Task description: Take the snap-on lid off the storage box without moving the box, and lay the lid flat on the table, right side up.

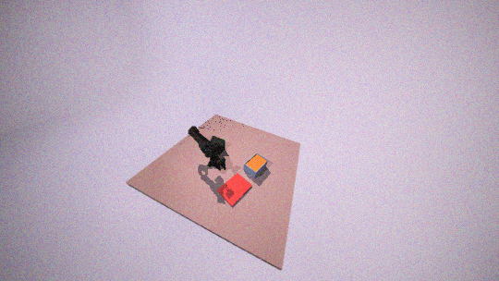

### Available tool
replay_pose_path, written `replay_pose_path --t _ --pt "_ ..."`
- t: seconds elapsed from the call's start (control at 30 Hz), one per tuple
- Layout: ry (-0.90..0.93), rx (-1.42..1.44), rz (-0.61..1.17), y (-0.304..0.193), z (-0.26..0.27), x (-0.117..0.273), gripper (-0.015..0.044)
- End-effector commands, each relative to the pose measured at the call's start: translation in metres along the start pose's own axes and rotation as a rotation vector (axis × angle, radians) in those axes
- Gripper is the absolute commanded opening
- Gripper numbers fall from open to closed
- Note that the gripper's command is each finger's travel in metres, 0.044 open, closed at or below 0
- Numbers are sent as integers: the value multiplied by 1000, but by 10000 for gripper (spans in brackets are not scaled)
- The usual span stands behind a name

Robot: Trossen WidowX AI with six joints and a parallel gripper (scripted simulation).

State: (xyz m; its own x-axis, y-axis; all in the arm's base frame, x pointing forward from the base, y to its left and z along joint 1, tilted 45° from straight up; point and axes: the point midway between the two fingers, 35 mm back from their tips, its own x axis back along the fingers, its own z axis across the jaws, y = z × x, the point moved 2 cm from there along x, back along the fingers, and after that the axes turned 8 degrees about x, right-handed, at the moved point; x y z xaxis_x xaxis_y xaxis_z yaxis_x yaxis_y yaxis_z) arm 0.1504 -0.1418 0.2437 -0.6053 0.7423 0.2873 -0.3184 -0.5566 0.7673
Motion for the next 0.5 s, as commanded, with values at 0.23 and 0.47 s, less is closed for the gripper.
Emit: replay_pose_path --t 0.23,0.47 --pt "1 -7 -5 3 12 22 440" --pt "1 -7 -4 1 13 23 440"
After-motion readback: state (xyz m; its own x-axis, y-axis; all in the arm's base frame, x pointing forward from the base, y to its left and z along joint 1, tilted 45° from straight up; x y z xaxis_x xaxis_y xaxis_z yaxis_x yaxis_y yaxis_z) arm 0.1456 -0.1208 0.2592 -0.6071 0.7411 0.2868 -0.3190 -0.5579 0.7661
